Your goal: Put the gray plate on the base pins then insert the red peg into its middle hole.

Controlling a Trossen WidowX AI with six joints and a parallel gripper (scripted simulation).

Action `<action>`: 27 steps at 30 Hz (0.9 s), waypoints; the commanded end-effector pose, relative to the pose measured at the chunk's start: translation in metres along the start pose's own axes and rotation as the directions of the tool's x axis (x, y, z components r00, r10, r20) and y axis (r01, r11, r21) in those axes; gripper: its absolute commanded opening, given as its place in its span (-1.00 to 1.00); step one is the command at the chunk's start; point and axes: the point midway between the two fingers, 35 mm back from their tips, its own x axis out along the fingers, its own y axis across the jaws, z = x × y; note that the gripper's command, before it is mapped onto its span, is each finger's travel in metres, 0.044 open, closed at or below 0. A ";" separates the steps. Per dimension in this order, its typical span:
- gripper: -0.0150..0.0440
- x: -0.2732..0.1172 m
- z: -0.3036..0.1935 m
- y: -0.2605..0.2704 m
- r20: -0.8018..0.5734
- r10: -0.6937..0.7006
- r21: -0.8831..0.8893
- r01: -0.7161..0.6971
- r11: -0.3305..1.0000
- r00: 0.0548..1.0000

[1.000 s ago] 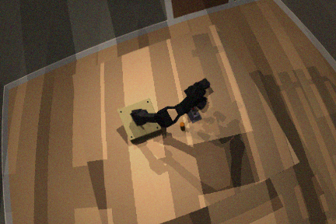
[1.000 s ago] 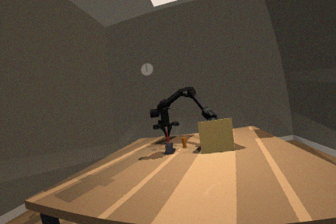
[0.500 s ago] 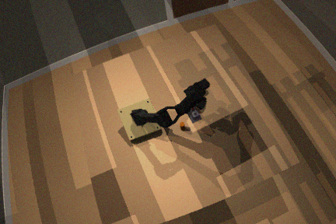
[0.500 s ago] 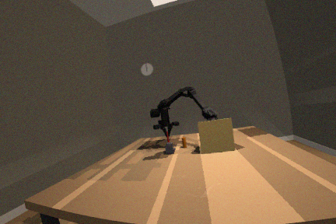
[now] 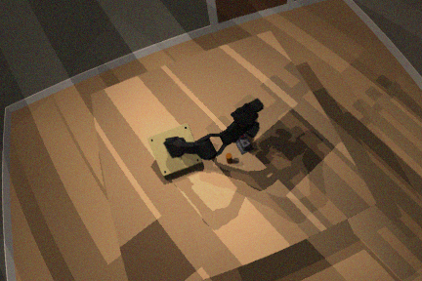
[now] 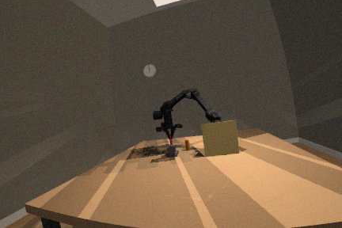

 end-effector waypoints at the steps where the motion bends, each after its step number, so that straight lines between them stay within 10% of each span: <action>1: -0.49 0.002 0.000 0.000 0.001 0.000 -0.001 0.000 1.000 1.000; 27: -0.49 0.015 0.002 0.000 0.001 0.003 0.003 -0.003 1.000 1.000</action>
